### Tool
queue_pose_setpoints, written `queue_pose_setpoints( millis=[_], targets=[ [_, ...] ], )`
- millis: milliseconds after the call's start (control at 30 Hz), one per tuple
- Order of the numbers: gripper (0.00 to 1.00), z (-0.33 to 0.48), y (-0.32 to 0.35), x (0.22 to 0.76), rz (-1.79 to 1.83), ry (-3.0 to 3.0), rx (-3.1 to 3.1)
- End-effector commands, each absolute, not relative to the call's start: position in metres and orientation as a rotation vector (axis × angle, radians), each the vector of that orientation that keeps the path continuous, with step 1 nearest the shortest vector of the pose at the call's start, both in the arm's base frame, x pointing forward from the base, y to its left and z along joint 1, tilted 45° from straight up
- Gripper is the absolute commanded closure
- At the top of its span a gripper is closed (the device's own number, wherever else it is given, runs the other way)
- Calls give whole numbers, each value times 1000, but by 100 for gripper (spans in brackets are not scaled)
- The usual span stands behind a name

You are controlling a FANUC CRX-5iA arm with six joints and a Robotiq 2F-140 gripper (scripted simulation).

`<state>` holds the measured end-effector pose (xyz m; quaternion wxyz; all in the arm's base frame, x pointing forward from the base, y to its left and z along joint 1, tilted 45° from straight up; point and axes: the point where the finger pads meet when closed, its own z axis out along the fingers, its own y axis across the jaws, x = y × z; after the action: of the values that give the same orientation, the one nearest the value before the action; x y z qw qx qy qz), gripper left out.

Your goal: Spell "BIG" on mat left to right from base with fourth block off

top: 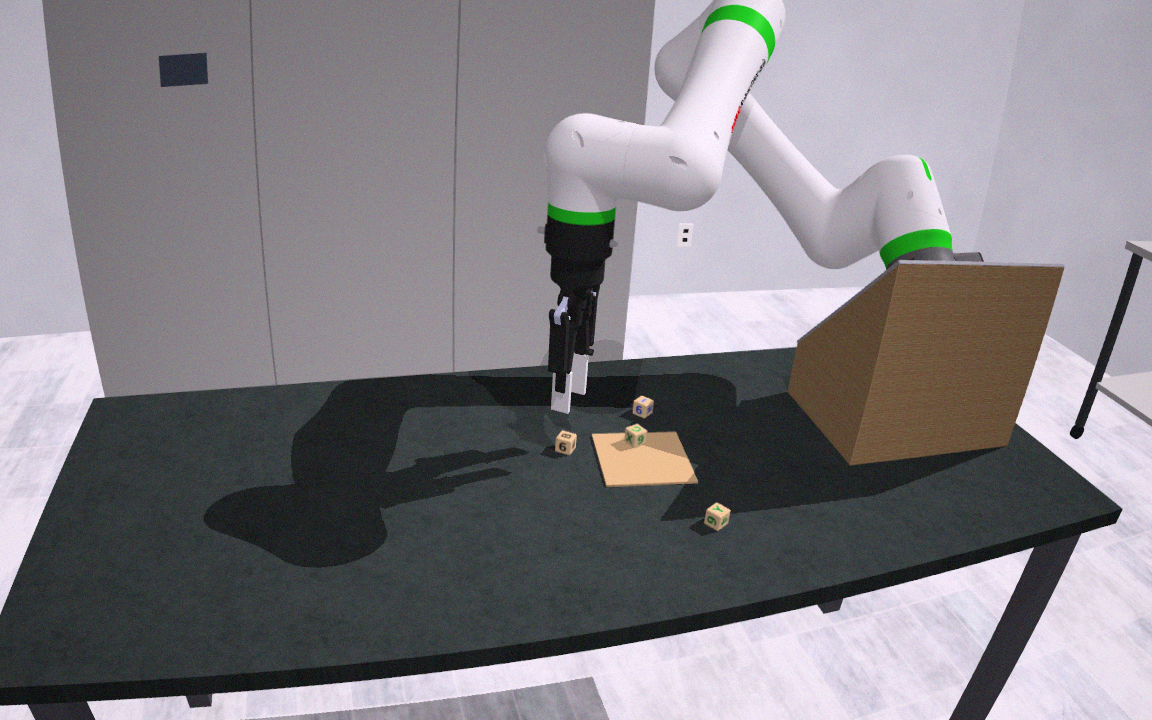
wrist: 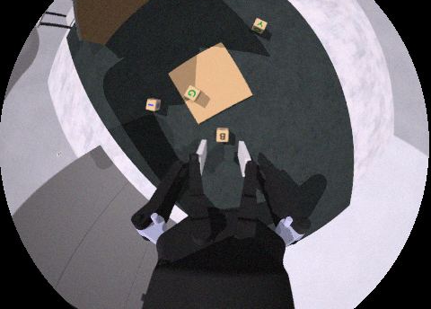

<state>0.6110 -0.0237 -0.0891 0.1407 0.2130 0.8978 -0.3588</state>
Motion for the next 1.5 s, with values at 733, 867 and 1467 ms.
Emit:
queue_pose_setpoints(
  millis=[733, 867, 1467],
  targets=[
    [63, -90, -24, 611, -1036, 2593, 615],
    [63, -91, -25, 611, -1036, 2593, 615],
    [63, -104, -39, 613, -1036, 2593, 615]
  ],
)
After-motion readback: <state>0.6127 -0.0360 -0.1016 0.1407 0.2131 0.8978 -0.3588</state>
